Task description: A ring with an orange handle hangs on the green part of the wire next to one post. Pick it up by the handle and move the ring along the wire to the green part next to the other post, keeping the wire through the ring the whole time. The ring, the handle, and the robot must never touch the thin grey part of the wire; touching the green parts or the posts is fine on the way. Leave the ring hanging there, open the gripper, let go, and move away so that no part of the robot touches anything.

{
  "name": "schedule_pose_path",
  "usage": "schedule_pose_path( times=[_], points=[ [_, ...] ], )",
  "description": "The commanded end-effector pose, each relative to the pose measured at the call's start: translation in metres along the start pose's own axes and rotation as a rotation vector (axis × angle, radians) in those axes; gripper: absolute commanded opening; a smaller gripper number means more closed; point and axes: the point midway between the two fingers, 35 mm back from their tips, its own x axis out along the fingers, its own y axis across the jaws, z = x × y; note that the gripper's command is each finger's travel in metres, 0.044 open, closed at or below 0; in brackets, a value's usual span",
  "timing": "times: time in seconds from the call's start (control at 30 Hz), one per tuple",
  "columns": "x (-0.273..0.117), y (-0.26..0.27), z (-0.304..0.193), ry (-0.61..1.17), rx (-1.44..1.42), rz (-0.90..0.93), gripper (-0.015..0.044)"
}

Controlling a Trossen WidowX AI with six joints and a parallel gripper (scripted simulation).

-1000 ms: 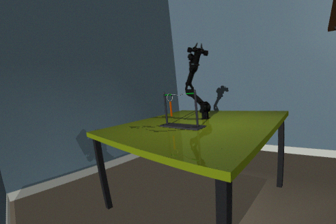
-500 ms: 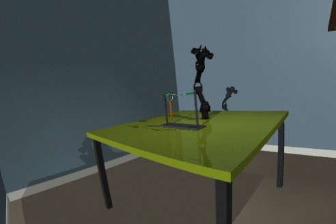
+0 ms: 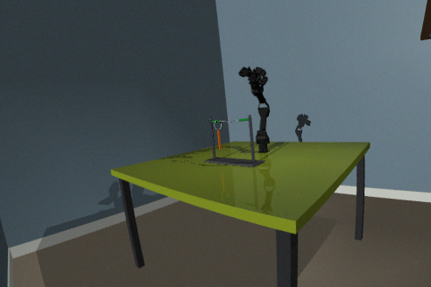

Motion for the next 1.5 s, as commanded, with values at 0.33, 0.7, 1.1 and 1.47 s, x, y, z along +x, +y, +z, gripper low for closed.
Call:
schedule_pose_path(
  times=[0.33,0.7,1.1,1.47],
  points=[
    [-0.005,-0.032,-0.134,0.308,-0.074,-0.107,0.016],
    [-0.055,-0.076,-0.228,0.54,-0.072,-0.227,0.016],
    [-0.152,-0.12,-0.305,0.77,-0.008,-0.402,0.016],
    [-0.21,-0.086,-0.36,0.848,0.127,-0.365,0.016]
  ],
)
